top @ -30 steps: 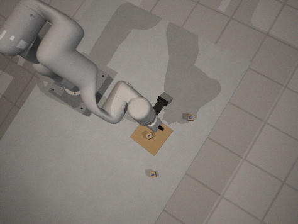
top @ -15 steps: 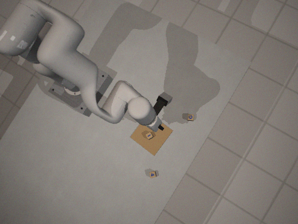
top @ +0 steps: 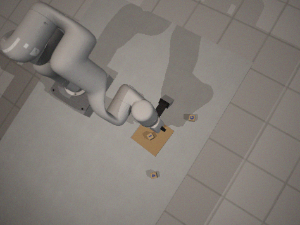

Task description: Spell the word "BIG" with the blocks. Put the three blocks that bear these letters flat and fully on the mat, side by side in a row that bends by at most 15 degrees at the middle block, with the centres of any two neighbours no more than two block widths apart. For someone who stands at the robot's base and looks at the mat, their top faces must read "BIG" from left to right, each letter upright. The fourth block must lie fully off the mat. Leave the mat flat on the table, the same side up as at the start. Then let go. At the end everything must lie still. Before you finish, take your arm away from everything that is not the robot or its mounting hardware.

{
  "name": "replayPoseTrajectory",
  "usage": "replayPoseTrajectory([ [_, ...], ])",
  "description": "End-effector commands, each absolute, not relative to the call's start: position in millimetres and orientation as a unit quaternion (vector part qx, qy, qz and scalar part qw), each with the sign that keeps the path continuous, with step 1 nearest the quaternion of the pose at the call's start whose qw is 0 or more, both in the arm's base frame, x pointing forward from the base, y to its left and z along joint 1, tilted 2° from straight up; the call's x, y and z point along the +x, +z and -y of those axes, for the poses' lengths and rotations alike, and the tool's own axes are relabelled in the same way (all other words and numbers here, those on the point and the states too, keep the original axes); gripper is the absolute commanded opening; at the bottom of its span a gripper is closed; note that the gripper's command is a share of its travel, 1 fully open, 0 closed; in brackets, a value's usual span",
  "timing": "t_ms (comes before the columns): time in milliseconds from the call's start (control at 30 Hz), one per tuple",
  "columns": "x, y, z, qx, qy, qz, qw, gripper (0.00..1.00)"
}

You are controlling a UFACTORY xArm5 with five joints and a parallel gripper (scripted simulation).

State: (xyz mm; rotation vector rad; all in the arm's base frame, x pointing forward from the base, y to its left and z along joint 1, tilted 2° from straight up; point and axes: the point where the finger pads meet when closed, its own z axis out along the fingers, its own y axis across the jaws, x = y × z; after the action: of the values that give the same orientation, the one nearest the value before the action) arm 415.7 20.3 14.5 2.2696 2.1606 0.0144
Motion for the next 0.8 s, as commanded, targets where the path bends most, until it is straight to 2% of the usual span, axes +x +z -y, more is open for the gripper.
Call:
replayPoseTrajectory([
  [0,418,-8,-21,0.724,0.006,-0.689,0.006,0.21],
  [367,418,-33,-22,0.724,0.006,-0.689,0.006,0.21],
  [767,418,-35,-22,0.724,0.006,-0.689,0.006,0.21],
])
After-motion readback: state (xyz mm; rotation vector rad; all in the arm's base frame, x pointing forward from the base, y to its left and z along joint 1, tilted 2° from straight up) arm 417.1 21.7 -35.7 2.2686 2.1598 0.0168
